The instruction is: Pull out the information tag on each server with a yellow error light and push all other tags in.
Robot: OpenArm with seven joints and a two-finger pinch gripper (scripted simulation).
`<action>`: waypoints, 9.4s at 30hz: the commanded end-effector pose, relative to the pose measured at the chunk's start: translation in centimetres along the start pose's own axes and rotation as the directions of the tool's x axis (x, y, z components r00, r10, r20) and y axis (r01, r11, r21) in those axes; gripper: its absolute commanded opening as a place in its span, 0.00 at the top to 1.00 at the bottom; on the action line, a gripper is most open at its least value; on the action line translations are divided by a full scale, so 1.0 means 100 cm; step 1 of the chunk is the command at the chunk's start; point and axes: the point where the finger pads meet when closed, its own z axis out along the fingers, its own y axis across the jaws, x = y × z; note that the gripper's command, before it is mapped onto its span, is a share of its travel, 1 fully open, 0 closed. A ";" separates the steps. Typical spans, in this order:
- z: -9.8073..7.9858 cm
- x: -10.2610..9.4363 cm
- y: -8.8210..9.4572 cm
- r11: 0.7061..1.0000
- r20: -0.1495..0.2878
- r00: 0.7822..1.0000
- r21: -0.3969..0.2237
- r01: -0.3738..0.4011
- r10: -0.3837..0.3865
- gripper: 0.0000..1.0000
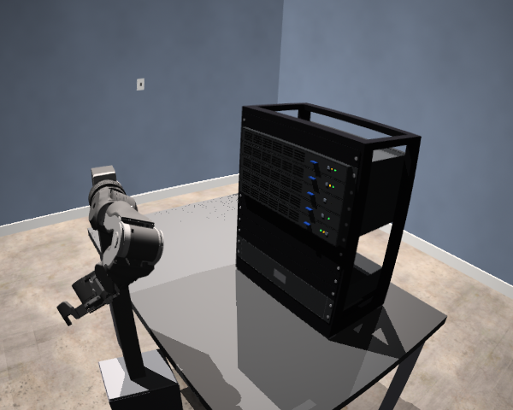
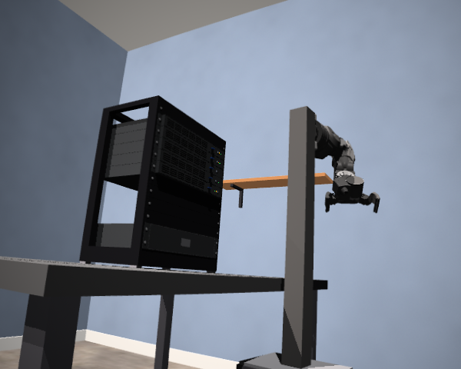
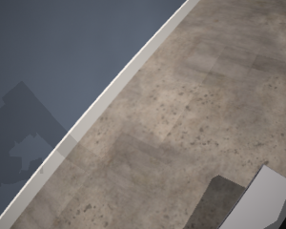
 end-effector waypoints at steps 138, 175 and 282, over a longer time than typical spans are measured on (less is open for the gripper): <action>-0.353 -0.045 0.386 0.010 0.682 0.639 -0.687 0.727 0.355 0.00; -0.364 -0.042 0.384 -0.023 0.658 0.651 -0.697 0.717 0.378 0.00; -0.395 -0.162 0.464 -0.023 0.654 0.655 -0.701 0.713 0.377 0.00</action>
